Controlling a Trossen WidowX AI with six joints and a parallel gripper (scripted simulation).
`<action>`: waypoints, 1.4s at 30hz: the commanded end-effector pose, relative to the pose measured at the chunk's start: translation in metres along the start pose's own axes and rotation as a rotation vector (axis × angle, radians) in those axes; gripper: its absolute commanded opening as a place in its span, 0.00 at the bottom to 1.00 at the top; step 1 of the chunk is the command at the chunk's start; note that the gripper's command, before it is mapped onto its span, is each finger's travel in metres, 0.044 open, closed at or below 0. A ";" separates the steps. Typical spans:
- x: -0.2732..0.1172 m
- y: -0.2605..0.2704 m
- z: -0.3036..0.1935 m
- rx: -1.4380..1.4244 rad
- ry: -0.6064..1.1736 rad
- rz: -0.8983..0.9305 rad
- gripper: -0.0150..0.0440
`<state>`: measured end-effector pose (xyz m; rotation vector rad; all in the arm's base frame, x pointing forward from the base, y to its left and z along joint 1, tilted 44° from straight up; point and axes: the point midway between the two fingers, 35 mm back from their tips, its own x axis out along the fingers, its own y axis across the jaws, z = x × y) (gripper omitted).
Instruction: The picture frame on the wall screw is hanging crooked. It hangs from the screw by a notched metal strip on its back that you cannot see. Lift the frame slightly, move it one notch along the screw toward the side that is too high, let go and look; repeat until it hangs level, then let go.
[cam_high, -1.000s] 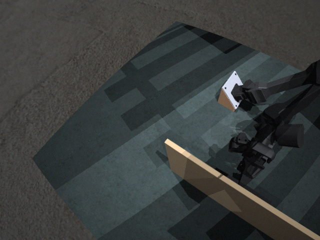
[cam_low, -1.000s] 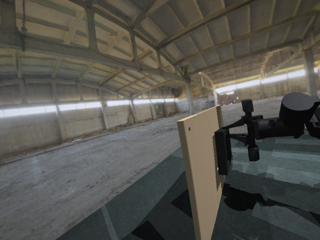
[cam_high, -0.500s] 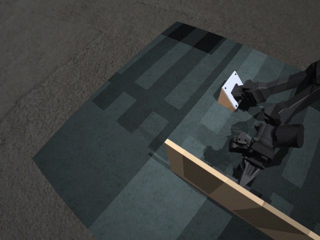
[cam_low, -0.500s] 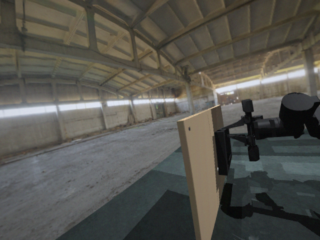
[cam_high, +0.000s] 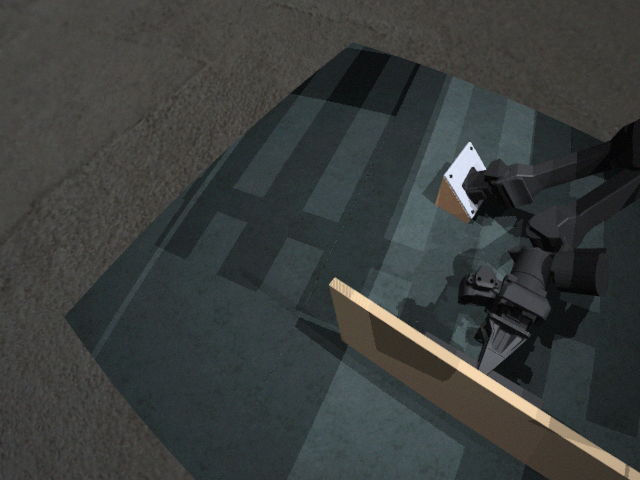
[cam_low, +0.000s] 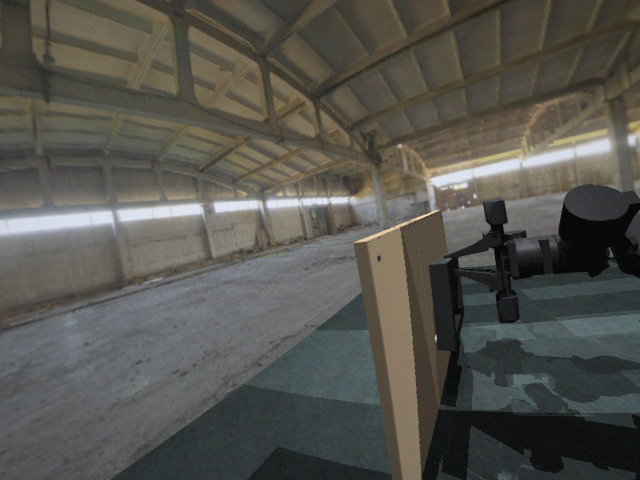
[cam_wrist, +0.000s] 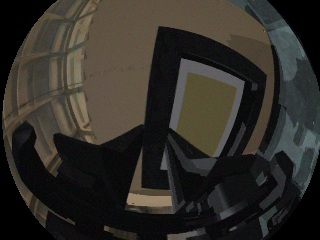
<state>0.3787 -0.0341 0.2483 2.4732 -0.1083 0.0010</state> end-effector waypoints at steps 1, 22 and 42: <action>0.001 0.005 -0.003 -0.004 0.005 0.015 0.25; 0.001 0.005 -0.009 -0.004 0.005 0.015 0.25; 0.001 0.002 -0.009 -0.004 0.005 0.015 0.25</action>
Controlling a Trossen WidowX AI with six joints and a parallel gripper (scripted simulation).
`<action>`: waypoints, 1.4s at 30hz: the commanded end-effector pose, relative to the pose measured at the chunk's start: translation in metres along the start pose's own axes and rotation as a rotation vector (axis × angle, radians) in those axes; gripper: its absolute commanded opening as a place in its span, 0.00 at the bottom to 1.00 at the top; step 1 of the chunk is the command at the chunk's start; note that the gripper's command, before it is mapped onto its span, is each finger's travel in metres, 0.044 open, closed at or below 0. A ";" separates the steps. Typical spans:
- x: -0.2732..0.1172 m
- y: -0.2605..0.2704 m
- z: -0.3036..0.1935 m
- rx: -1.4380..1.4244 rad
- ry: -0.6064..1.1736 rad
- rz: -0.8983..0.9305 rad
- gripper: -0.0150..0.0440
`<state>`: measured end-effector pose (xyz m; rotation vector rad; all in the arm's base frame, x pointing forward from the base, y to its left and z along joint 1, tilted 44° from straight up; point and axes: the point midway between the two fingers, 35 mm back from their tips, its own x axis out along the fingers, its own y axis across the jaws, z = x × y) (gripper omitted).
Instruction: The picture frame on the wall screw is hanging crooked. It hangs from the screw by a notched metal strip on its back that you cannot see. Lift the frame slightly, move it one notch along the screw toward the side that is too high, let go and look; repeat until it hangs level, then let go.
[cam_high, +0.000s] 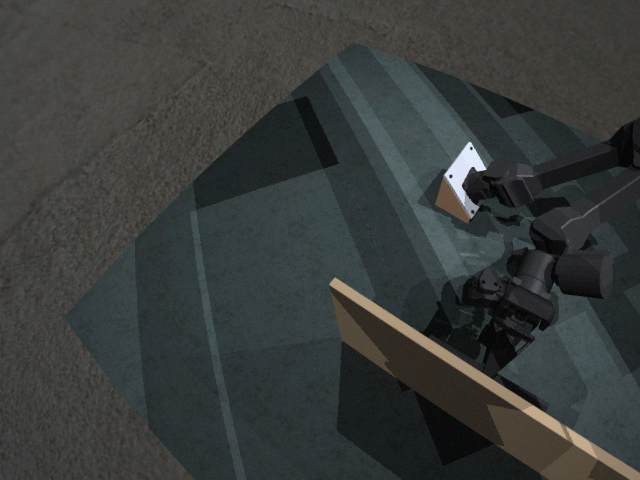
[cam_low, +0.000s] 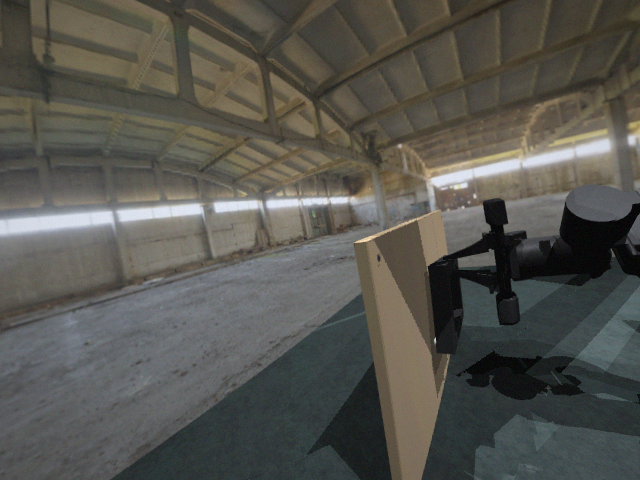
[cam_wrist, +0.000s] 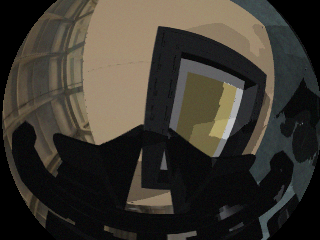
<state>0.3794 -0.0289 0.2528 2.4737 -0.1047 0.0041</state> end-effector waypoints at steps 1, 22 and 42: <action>0.001 0.003 -0.002 -0.005 0.002 0.017 0.25; 0.001 -0.004 -0.002 -0.003 0.002 0.015 0.25; 0.001 -0.005 -0.002 -0.041 0.002 0.008 0.25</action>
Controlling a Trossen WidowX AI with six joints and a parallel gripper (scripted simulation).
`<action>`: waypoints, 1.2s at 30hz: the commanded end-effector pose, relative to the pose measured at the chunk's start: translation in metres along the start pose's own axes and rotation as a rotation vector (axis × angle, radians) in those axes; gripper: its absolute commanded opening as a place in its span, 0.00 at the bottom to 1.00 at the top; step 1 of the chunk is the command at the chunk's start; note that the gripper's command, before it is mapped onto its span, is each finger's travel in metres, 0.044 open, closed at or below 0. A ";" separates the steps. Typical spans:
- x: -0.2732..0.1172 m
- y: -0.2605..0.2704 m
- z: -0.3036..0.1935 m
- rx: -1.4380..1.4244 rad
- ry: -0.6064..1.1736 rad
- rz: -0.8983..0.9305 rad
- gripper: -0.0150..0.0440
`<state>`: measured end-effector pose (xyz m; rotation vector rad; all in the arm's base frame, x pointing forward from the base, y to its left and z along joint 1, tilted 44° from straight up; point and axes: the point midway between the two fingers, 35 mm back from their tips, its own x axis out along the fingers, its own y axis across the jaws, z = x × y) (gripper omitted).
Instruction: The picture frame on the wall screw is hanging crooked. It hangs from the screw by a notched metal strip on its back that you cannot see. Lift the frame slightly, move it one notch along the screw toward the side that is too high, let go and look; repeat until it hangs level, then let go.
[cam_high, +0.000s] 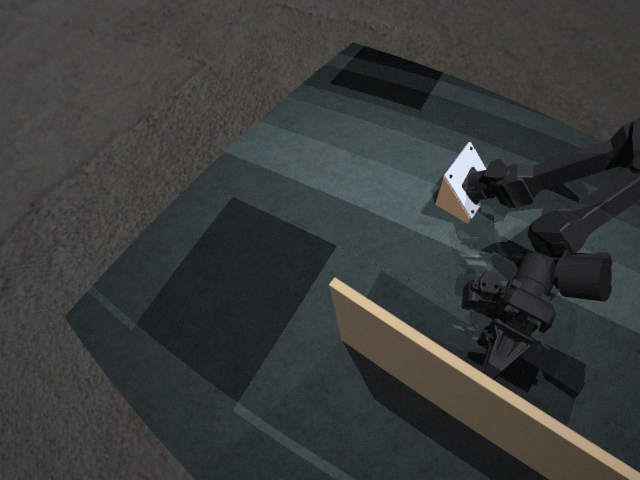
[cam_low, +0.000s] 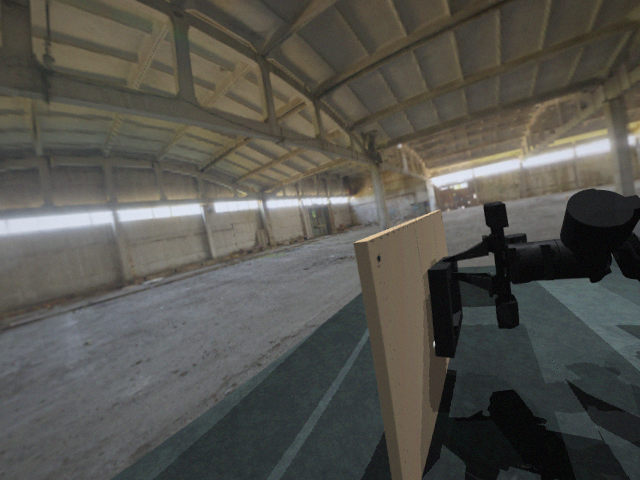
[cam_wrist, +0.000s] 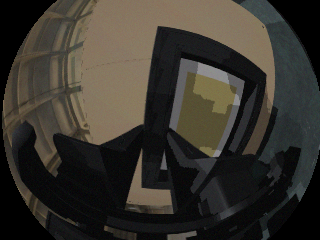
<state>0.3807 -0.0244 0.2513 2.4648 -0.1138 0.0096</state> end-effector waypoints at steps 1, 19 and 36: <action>0.000 0.000 0.000 -0.051 0.000 0.000 0.25; 0.000 0.001 -0.001 -0.152 -0.001 0.000 0.25; -0.013 0.002 -0.003 -0.116 -0.002 0.003 0.69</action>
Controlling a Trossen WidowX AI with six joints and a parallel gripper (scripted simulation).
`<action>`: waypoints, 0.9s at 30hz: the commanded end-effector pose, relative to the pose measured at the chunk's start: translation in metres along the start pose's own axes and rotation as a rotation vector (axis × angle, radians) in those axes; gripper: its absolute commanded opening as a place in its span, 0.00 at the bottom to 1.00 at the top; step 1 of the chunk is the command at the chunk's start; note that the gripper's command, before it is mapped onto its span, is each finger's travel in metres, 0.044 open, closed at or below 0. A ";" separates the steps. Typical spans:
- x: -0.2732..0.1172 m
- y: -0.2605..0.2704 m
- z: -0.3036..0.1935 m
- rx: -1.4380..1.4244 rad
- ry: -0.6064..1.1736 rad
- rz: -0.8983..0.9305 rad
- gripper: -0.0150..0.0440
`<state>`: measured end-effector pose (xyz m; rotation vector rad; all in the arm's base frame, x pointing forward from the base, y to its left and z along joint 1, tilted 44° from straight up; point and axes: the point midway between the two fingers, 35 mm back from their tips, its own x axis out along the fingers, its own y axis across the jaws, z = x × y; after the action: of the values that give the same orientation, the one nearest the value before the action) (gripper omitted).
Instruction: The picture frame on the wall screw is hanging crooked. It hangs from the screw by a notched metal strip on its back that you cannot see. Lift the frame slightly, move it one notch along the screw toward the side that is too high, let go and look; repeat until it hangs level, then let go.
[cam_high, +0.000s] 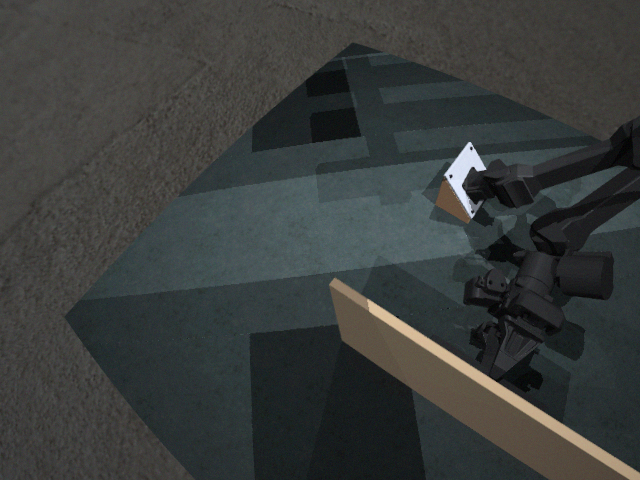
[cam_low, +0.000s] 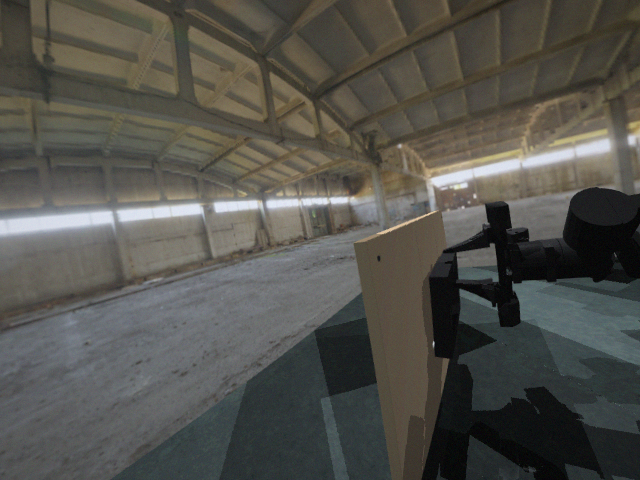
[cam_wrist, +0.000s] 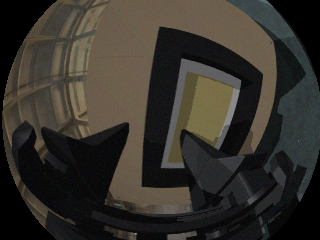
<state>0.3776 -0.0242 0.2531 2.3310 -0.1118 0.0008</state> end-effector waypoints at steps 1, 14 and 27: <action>-0.019 0.002 -0.003 0.029 -0.001 0.003 0.69; -0.097 -0.006 0.001 0.139 -0.003 0.006 0.69; -0.179 0.034 0.006 0.136 -0.009 0.000 0.69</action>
<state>0.2201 -0.0413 0.2650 2.4562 -0.1263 -0.0049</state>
